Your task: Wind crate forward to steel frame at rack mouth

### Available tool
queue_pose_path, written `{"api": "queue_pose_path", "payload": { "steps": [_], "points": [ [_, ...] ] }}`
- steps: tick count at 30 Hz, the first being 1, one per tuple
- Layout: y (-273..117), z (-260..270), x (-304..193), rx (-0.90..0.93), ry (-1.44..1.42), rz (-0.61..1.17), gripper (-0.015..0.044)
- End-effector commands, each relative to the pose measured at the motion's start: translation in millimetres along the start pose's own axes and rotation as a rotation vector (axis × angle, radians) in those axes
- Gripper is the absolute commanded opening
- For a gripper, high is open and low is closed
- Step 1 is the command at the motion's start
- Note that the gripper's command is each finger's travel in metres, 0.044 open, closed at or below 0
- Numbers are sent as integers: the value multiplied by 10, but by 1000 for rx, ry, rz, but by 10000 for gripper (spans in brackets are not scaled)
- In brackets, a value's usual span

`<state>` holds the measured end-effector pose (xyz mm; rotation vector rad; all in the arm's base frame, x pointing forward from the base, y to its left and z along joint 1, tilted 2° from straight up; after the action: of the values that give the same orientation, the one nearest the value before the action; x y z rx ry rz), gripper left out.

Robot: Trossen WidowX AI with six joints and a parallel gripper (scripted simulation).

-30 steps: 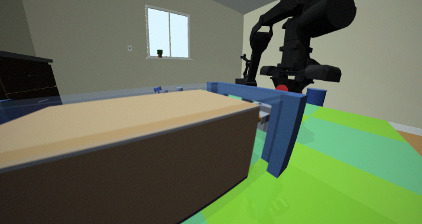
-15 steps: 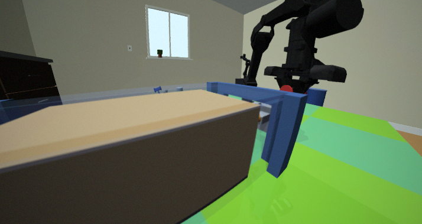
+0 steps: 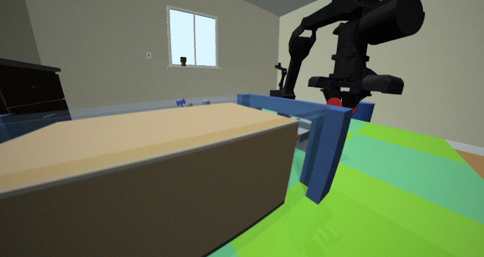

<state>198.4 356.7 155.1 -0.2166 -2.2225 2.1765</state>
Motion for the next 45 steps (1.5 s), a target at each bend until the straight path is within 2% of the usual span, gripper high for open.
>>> {"api": "queue_pose_path", "payload": {
  "steps": [1, 45],
  "points": [
    [2, -58, 281, -4, -34, -43, 0],
    [-15, 46, 781, -3, -34, -48, 0]
  ]
}}
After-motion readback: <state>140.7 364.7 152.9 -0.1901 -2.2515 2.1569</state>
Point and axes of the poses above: the point midway between the two fingers, 35 mm back from their tips, its own y axis out along the fingers, its own z axis across the jaws, x = y × z, the point moved 1 cm from there along -y, back along the fingers, and after that the axes turned 10 degrees about -y, right-handed, at the moved point
